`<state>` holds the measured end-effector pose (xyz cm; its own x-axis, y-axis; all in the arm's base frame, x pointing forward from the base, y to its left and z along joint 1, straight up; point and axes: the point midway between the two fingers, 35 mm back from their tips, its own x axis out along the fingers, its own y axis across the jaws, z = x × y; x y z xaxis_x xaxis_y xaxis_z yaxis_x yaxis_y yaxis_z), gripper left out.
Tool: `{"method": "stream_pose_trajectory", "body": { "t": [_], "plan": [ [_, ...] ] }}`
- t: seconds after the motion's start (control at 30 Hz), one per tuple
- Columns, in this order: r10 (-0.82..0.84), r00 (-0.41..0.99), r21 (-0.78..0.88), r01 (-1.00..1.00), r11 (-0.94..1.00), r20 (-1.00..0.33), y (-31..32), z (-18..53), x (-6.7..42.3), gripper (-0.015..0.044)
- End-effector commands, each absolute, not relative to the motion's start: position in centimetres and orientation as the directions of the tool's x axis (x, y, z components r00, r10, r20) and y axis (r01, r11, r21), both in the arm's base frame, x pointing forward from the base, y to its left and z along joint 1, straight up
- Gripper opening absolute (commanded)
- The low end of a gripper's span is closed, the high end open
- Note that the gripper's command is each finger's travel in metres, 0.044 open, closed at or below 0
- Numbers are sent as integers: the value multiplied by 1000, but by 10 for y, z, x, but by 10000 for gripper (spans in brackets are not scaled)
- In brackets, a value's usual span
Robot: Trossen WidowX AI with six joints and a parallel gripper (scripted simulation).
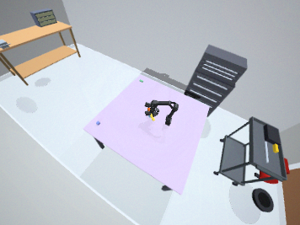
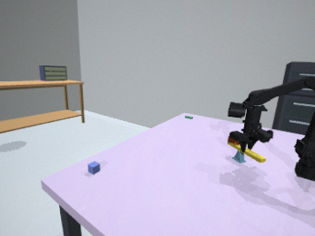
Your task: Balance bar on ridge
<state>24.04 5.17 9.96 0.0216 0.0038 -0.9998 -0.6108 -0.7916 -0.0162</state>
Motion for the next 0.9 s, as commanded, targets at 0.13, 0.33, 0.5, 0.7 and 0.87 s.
{"method": "stream_pose_trajectory", "body": {
  "t": [0.13, 0.33, 0.5, 0.7, 0.87],
  "plan": [
    [4, 22, -16, -611, -792, -1000, 52, 100, 240, 0],
    [4, 22, -16, -611, -792, -1000, 52, 100, 240, 131],
    [4, 22, -16, -611, -792, -1000, 52, 100, 240, 167],
    [4, 22, -16, -611, -792, -1000, 52, 100, 240, 167],
    [4, 22, -16, -611, -792, -1000, 52, 100, 240, 168]
  ]
}}
